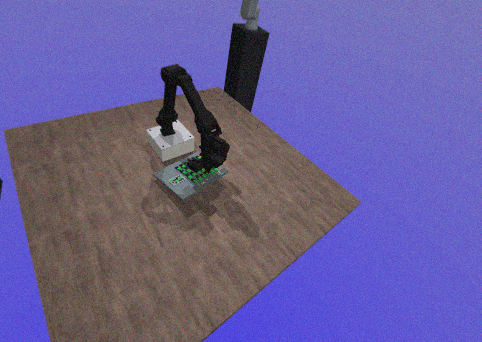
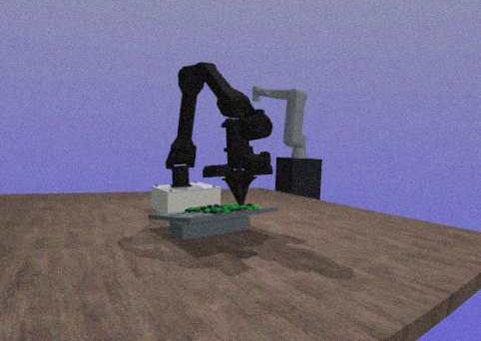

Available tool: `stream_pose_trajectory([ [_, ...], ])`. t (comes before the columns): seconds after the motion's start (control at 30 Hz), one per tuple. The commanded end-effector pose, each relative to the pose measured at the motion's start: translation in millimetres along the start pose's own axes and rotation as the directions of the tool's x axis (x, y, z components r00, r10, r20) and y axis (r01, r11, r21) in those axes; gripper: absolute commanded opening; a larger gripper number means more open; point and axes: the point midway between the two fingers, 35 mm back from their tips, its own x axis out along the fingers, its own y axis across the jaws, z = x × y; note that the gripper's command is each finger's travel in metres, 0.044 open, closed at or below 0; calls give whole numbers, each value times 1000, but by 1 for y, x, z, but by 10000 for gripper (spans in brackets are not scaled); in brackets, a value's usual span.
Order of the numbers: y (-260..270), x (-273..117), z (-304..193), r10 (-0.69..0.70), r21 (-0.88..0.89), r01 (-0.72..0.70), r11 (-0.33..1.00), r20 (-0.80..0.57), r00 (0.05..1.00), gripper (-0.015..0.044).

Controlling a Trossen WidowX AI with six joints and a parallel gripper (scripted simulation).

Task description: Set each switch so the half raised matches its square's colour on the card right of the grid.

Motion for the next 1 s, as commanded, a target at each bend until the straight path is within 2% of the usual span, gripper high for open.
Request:
stream_pose_trajectory([
  [0.0, -1, 1, 1, -5, 2, 5, 1000, 3, 1000, 0],
  [0.97, -1, 5, 1, -5, 2, 5, 1000, 3, 1000, 0],
])
